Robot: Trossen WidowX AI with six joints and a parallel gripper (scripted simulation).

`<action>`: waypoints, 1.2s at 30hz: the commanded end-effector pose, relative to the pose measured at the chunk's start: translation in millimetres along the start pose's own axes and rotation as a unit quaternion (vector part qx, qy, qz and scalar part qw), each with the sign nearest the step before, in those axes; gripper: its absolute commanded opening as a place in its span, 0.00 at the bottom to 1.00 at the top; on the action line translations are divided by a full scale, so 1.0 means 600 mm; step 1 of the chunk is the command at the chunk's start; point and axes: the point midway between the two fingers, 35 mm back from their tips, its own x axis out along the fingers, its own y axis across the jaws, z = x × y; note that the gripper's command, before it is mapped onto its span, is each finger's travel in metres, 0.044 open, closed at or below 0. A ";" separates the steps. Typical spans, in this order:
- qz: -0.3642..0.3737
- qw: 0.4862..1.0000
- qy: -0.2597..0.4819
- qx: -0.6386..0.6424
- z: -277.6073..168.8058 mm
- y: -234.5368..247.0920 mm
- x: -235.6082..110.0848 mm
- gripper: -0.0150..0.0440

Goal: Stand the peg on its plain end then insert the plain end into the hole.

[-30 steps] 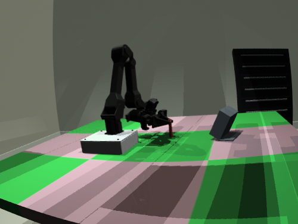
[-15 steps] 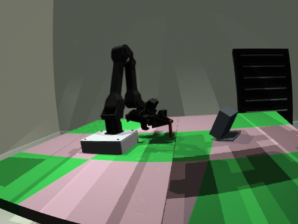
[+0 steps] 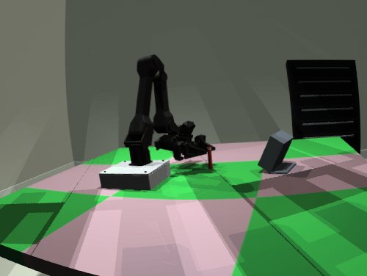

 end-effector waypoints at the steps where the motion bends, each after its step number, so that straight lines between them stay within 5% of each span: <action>1: 0.000 1.000 0.000 -0.001 0.000 0.000 0.000 0.92; 3: 0.000 1.000 0.000 -0.001 0.000 0.000 0.000 1.00; 10: 0.000 1.000 0.000 0.000 0.009 0.005 -0.001 1.00; 25: 0.000 1.000 0.000 0.001 0.263 0.003 -0.041 1.00; 36: -0.030 0.994 0.096 -0.040 0.237 -0.001 -0.017 1.00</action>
